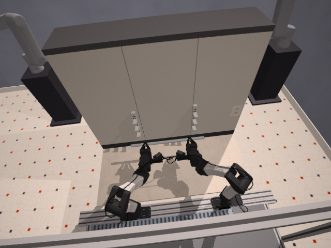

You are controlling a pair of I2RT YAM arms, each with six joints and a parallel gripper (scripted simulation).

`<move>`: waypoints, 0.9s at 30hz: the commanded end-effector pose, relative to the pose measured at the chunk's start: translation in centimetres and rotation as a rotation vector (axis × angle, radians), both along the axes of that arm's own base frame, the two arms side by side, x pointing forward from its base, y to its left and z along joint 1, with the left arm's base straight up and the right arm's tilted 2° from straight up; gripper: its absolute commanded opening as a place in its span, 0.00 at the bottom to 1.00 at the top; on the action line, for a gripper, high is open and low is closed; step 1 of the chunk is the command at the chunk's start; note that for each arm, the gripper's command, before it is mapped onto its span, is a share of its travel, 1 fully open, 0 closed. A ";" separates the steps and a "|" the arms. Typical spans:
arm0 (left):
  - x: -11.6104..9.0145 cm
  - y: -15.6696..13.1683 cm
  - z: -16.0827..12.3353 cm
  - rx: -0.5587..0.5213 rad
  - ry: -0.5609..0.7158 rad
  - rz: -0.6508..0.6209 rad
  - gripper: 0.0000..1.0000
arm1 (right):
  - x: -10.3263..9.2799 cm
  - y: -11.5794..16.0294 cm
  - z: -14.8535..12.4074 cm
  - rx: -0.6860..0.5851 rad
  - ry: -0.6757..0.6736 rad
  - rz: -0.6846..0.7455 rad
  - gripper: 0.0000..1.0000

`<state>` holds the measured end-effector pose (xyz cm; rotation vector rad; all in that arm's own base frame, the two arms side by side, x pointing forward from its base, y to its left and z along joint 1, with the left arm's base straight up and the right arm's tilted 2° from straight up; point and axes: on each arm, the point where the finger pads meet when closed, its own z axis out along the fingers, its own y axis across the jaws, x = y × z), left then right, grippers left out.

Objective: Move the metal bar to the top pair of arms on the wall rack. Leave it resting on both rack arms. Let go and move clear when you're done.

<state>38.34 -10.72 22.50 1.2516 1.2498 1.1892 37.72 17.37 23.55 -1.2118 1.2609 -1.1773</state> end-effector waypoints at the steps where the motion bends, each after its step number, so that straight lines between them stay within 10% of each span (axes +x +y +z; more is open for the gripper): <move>1: -0.9 0.1 2.3 -0.012 -0.070 0.009 0.00 | -1.1 -0.5 1.0 -0.001 -0.036 -0.016 0.00; 27: -4.5 0.0 1.9 -0.012 -0.070 0.009 0.00 | -4.7 -0.4 0.7 -0.001 -0.036 -0.016 0.00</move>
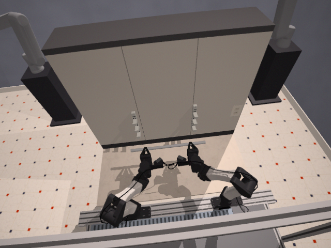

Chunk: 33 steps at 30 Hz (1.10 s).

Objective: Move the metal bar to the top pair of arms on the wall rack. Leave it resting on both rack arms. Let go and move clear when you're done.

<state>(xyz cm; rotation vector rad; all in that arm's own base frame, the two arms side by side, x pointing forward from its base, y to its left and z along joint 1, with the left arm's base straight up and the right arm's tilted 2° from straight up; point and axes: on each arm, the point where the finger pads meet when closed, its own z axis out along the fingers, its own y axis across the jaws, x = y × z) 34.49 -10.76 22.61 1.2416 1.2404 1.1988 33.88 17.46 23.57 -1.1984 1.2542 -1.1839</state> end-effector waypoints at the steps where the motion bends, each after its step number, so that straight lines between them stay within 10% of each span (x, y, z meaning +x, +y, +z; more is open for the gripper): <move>1: -0.9 0.1 1.8 -0.014 -0.056 0.007 0.00 | -1.0 -0.5 0.6 -0.003 -0.023 -0.013 0.00; 33: -5.5 0.0 1.2 -0.014 -0.056 0.007 0.00 | -5.7 -0.3 0.2 -0.003 -0.023 -0.013 0.00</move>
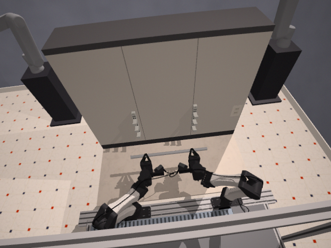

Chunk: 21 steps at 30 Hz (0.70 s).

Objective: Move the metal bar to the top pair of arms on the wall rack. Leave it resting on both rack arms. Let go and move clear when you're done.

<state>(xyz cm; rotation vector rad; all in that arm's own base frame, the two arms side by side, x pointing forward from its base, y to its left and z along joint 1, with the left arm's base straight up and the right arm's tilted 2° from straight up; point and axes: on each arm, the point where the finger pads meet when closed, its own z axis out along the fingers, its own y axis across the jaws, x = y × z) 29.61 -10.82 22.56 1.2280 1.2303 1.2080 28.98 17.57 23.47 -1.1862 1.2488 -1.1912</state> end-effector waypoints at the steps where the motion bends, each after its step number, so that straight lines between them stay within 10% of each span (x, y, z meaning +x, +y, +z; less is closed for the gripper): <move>1: -0.8 0.1 1.3 -0.013 -0.040 0.005 0.00 | -1.0 -0.4 0.3 -0.005 -0.010 -0.009 0.00; 21: -3.8 0.1 1.0 -0.013 -0.040 0.005 0.00 | -4.0 -0.3 0.0 -0.005 -0.010 -0.009 0.00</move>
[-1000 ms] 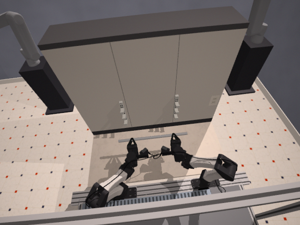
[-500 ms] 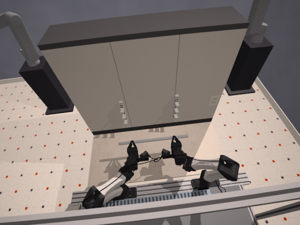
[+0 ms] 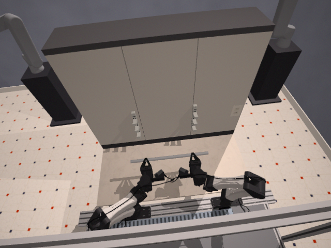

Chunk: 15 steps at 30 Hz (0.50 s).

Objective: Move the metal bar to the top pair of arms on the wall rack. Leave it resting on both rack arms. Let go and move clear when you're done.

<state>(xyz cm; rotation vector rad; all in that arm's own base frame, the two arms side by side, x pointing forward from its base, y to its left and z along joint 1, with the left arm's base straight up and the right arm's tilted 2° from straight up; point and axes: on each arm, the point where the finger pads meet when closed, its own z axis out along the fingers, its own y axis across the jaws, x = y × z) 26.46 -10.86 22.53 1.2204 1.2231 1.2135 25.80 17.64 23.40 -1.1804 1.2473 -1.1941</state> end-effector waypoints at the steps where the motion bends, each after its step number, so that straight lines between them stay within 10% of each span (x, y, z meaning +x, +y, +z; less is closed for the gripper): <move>1: -0.8 0.1 1.0 -0.014 -0.030 0.004 0.00 | -1.0 -0.4 0.1 -0.006 -0.005 -0.007 0.00; 15: -2.0 0.1 0.8 -0.014 -0.030 0.004 0.00 | -2.1 -0.4 0.0 -0.006 -0.005 -0.007 0.00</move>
